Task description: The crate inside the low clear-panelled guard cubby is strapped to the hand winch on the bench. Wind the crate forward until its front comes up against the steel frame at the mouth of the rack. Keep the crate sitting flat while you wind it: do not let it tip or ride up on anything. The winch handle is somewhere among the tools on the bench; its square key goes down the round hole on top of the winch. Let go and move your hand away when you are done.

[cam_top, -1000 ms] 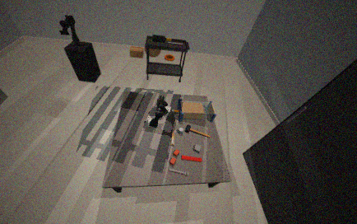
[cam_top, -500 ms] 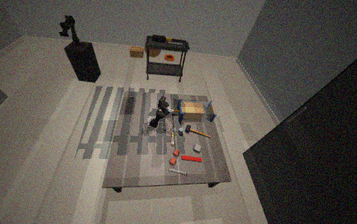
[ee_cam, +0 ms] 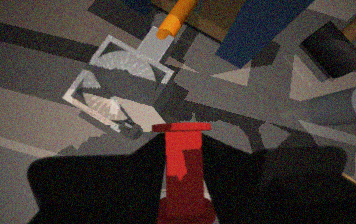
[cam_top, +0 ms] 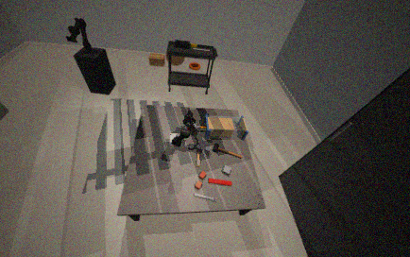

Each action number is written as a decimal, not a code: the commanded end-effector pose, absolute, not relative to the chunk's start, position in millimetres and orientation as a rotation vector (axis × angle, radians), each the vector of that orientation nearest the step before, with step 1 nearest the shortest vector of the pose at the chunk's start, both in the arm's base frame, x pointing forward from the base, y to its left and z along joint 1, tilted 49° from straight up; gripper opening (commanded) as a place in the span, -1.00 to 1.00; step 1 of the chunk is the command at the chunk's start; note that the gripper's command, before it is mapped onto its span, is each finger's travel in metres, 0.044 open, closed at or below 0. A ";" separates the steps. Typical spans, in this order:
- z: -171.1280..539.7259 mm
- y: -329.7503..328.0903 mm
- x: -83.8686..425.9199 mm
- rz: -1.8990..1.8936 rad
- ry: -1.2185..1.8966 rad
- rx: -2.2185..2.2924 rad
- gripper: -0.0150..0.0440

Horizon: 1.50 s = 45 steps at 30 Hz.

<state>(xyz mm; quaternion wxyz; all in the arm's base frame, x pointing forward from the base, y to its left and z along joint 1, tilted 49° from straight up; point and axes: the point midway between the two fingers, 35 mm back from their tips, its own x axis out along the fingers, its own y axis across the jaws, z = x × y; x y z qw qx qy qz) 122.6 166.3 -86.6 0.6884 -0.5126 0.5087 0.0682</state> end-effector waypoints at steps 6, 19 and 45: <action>-83.3 164.1 141.0 0.131 1.120 -1.150 -0.49; -82.9 167.0 143.3 0.151 1.131 -1.162 -0.49; -57.9 196.3 136.8 0.154 1.134 -1.161 1.00</action>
